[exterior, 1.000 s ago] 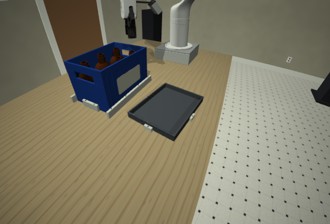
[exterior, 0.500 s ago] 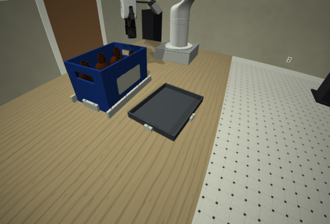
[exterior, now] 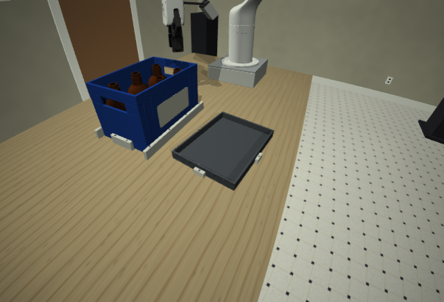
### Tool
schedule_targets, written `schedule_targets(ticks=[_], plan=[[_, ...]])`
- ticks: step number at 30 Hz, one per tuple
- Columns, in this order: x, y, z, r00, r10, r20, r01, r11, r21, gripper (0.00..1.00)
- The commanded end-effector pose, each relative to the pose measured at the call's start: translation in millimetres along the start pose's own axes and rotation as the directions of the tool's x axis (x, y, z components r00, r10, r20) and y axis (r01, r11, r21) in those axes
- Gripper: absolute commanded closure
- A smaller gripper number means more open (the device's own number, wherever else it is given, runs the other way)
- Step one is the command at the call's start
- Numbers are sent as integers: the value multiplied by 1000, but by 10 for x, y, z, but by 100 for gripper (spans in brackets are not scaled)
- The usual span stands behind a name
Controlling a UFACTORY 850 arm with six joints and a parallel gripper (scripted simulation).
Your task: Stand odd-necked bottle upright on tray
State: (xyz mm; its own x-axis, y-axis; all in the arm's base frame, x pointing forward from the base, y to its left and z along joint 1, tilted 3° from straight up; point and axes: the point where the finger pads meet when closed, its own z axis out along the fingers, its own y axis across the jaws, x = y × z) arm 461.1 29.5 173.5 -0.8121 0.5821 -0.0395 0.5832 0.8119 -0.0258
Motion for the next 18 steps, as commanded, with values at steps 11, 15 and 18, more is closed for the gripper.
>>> schedule_targets(ticks=[11, 15, 18], plan=[[-6, 6, 77, 1000, 0, 1, 0, 1000, -1, 35], [-7, 6, 123, 1000, 0, 1, 0, 1000, -1, 35], [-7, 6, 163, 1000, 0, 1, 0, 1000, -1, 35]])
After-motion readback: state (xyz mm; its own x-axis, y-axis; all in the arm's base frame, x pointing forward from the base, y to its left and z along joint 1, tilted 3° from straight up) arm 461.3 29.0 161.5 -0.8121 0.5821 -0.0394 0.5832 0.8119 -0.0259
